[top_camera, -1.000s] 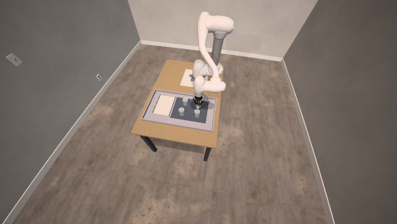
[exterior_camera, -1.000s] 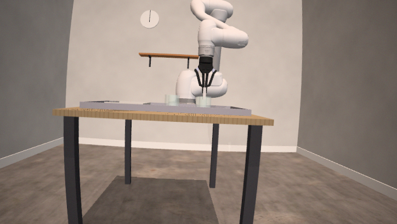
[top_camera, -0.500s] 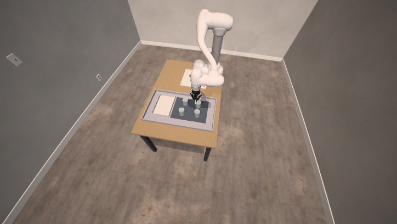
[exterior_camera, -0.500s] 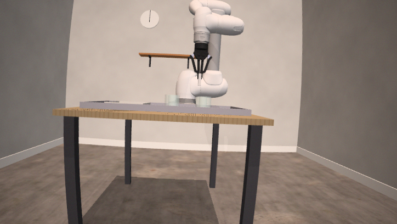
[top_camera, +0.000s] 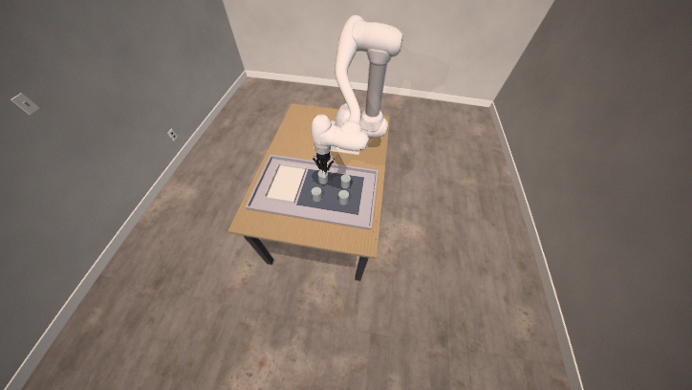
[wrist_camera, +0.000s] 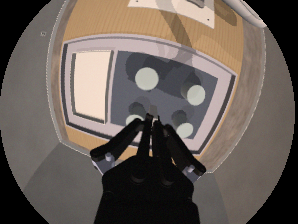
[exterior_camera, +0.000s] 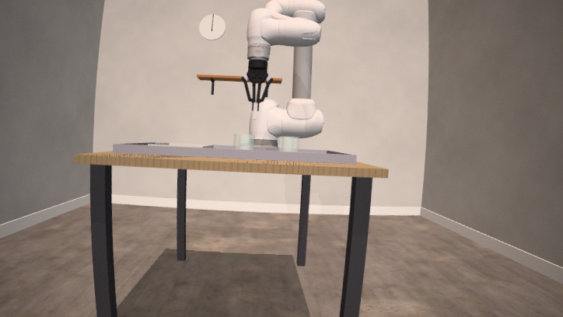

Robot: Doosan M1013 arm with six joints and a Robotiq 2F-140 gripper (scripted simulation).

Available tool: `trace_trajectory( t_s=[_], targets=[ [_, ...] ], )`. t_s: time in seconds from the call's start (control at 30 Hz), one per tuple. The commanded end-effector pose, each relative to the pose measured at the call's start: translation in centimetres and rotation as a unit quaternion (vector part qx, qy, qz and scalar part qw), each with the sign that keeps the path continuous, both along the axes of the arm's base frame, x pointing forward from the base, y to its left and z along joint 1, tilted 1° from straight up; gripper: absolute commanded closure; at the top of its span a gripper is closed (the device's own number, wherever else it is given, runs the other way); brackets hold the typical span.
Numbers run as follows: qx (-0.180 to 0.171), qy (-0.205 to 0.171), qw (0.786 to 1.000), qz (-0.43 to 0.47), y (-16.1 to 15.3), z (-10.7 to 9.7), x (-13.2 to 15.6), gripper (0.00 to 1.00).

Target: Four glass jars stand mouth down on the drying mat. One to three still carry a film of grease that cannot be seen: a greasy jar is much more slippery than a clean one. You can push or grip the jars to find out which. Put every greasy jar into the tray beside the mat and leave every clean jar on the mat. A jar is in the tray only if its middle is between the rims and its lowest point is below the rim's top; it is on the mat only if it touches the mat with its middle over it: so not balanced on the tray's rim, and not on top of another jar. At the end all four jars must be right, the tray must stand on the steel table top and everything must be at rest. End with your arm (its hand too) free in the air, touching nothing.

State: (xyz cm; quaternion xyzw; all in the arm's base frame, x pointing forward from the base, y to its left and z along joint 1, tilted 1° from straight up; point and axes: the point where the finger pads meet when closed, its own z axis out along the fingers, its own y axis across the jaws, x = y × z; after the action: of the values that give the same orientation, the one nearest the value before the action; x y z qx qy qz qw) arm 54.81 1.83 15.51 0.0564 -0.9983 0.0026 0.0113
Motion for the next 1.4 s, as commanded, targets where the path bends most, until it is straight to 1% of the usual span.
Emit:
trace_trajectory(
  t_s=[0.0, 0.03, 0.1, 0.53, 0.6, 0.7, 1.37],
  targets=[
    [0.001, 0.000, 1.000, 0.000, -1.5, 0.0, 0.1, 1.00],
    [0.001, 0.000, 1.000, 0.000, -1.5, 0.0, 0.1, 1.00],
    [0.001, 0.000, 1.000, 0.000, -3.1, 0.0, 0.1, 1.00],
    [0.001, 0.000, 1.000, 0.000, -3.1, -6.2, 0.0, 1.00],
    [0.001, 0.000, 1.000, 0.000, -3.1, -6.2, 0.0, 1.00],
    [0.001, 0.000, 1.000, 0.000, -3.1, -7.6, 0.0, 1.00],
    [0.001, 0.000, 1.000, 0.000, -3.1, -7.6, -0.2, 1.00]
  ],
)
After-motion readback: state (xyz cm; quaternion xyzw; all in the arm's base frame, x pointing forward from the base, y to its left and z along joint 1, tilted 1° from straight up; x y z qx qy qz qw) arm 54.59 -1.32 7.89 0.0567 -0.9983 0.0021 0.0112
